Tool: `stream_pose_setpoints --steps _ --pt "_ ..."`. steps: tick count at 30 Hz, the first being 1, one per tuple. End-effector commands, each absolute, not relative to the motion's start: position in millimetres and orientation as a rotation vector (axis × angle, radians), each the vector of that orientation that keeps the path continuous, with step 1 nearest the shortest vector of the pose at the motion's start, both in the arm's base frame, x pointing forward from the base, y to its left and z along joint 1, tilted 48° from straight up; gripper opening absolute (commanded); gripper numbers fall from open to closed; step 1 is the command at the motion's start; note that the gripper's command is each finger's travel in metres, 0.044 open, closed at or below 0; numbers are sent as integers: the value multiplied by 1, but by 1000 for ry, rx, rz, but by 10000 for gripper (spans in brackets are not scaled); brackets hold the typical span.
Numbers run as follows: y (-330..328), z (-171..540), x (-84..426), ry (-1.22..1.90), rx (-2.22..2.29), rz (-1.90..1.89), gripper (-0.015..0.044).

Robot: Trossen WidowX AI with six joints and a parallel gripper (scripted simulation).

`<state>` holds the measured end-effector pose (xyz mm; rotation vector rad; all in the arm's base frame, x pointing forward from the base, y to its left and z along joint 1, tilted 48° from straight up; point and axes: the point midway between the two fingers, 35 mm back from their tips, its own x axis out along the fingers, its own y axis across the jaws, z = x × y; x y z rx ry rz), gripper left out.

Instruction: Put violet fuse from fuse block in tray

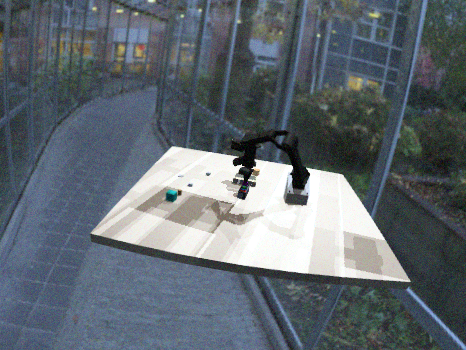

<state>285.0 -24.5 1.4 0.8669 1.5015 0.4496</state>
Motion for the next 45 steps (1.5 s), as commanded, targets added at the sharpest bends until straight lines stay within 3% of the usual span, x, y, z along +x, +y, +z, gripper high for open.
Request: stream_pose_setpoints --steps 1,22,45 --pt "-28 4 285 1496 862 448 0" --pt "-46 16 284 1497 860 446 0" --pt "-135 -70 282 1497 848 429 0"
